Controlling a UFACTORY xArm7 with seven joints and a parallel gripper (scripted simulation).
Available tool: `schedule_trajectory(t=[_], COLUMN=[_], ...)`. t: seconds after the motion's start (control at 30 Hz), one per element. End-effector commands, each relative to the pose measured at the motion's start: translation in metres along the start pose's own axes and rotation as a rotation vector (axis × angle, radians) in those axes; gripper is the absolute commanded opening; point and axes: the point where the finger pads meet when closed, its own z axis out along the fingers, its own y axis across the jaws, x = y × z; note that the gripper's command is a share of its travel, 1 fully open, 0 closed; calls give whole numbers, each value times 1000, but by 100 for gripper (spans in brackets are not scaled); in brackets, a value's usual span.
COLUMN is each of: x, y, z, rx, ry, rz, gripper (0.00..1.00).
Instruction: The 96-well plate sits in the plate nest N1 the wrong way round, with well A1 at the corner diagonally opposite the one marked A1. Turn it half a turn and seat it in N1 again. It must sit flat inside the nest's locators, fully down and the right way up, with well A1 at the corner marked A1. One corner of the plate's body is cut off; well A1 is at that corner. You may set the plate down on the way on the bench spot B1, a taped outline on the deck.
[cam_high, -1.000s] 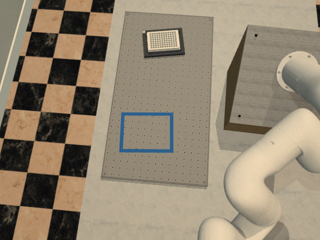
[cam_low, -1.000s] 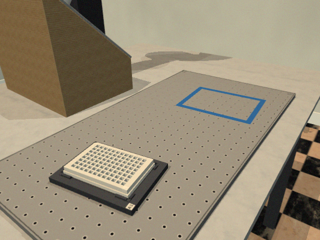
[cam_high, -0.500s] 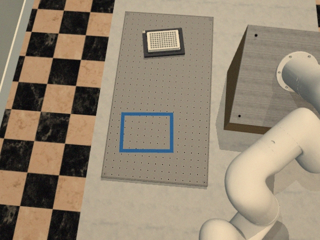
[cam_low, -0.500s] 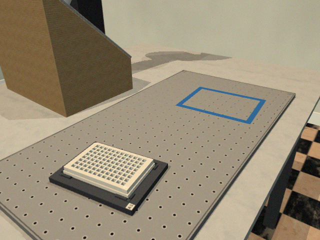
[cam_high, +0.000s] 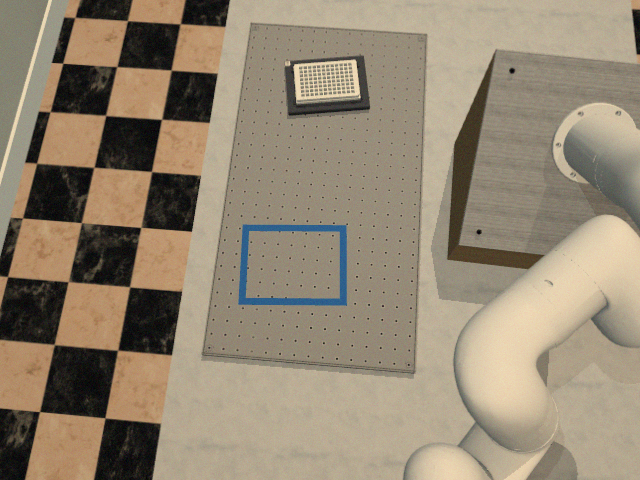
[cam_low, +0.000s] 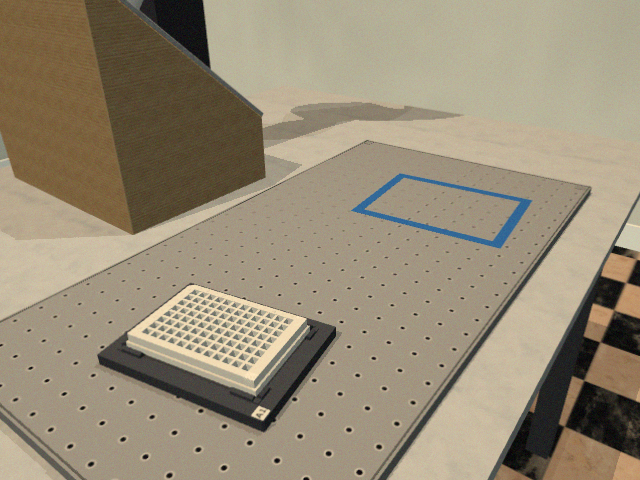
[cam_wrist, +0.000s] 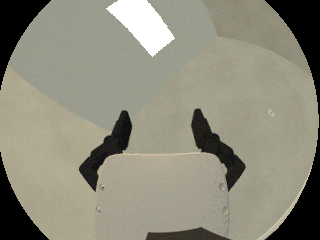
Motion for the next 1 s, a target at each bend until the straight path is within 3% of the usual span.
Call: schedule_trajectory(t=[0.0,0.27,0.4,0.83,0.97], x=[14,34,48,83,98], y=[-17,-42,-56,-92,-104], z=[3,2,-1,-8,-14], rx=[12,12,115,122,219], ry=[11,11,88,93,178], rz=[12,12,47,49,80], gripper=[100,100,100,100,100])
